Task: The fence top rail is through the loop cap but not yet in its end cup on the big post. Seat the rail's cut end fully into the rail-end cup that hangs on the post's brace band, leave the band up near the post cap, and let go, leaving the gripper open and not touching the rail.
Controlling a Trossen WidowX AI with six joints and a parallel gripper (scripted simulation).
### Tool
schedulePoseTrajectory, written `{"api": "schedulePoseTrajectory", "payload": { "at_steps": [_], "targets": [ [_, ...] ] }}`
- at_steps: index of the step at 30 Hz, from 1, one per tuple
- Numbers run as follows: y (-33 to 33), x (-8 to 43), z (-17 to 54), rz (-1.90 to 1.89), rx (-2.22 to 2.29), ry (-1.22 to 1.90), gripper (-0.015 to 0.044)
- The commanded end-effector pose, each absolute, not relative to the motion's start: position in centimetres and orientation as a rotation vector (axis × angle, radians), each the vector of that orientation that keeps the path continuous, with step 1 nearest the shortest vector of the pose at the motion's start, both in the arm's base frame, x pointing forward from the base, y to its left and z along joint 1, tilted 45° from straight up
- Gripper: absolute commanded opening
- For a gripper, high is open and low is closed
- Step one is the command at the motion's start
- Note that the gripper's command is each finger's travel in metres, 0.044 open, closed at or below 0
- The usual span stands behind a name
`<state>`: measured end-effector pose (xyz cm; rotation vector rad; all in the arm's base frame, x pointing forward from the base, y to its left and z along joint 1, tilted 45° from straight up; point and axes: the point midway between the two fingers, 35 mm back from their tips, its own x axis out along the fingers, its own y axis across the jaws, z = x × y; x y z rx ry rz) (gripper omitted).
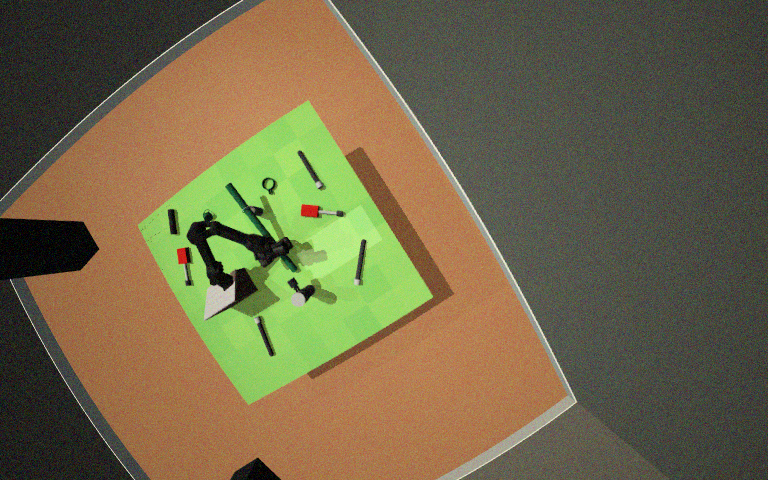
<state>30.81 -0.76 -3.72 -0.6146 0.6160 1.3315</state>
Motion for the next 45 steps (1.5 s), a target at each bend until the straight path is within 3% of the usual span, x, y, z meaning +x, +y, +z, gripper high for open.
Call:
{"api": "schedulePoseTrajectory", "payload": {
  "at_steps": [1,7,18,24,28,45],
  "targets": [
    [-0.1,30.6,-4.4,1.336,-0.597,0.620,0.0440],
    [0.3,30.6,-4.7,1.336,-0.596,0.619,0.0440],
    [0.3,30.6,-4.7,1.336,-0.596,0.619,0.0151],
    [0.3,30.6,-4.7,1.336,-0.596,0.619,0.0111],
    [0.0,30.5,-4.5,1.336,-0.596,0.619,0.0006],
    [-4.8,29.9,-0.2,1.278,-0.770,0.818,0.0000]
  ]
}}
